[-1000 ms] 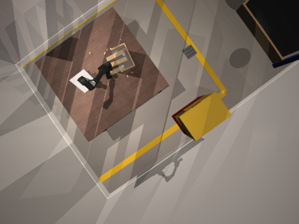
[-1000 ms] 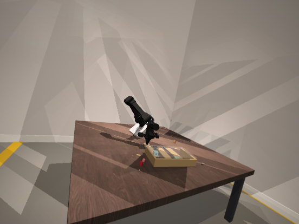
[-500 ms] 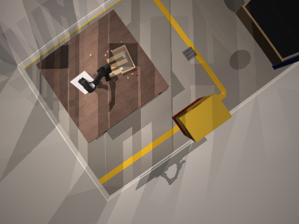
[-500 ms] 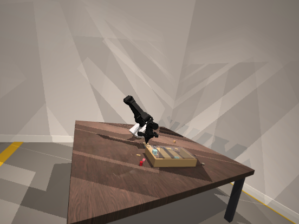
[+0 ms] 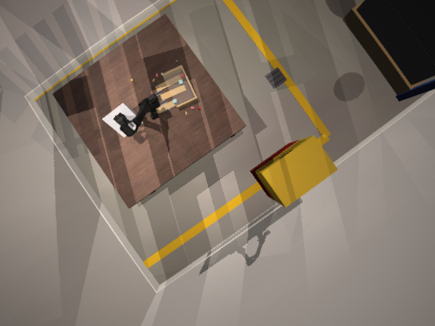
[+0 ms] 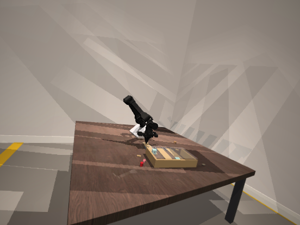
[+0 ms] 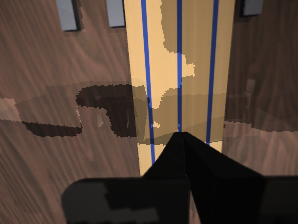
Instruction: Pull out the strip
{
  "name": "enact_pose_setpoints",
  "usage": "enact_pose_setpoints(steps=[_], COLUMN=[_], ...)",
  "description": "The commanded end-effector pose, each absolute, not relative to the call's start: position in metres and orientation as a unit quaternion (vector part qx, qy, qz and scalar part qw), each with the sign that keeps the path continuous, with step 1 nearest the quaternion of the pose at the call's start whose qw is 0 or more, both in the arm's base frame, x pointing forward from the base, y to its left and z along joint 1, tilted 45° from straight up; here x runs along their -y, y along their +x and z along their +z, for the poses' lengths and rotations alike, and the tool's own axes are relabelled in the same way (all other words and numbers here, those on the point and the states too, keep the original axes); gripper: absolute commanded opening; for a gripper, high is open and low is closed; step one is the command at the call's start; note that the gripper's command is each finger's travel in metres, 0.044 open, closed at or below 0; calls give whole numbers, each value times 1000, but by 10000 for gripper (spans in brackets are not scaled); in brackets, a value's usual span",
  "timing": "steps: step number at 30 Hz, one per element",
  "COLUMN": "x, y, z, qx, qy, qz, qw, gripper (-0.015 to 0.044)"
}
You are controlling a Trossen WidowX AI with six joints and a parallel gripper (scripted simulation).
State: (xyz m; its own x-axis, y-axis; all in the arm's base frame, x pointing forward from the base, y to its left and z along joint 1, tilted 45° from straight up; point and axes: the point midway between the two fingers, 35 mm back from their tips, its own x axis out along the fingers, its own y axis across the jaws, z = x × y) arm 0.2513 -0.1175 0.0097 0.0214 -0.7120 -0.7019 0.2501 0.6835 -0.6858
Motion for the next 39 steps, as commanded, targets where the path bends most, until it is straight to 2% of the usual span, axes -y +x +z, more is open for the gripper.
enact_pose_setpoints(steps=[1,39], x=[119,111], y=[236,194], z=[3,-5], qx=[-618,-619], qy=[-192,-192], qz=[-350,-350], qw=[677,676], gripper=[0,0])
